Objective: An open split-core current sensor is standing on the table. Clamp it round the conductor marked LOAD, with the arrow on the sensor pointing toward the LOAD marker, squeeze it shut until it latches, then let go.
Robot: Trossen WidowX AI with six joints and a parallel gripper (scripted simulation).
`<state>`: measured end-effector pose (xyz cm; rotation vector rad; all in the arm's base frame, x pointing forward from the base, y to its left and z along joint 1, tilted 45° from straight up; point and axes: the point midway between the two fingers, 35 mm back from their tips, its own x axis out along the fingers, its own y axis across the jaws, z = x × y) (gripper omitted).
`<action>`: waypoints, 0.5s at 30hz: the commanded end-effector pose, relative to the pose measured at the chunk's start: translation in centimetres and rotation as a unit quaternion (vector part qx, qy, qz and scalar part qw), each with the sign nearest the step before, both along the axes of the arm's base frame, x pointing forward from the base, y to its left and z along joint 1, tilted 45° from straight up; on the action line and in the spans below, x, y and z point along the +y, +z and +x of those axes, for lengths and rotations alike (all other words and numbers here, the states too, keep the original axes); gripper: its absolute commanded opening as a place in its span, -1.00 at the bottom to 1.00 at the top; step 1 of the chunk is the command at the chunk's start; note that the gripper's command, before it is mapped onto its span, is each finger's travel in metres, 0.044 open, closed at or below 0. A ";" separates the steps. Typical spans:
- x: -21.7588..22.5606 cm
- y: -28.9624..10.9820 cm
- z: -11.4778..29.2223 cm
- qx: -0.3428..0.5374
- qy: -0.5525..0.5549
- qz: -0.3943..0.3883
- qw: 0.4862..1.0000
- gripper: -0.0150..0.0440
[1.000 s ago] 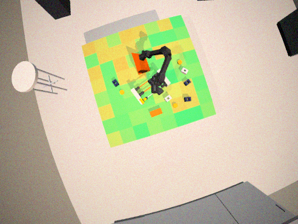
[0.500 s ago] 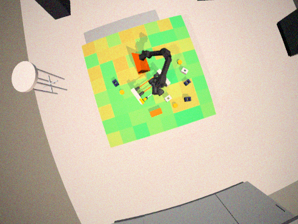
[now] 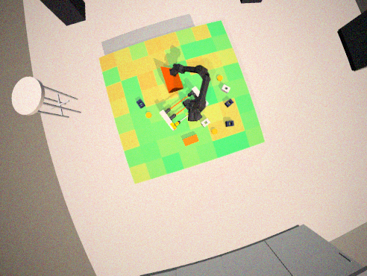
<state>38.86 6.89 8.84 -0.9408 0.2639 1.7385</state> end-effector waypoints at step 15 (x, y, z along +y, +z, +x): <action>-0.1 0.0 0.0 -0.002 -0.003 0.001 1.000 1.00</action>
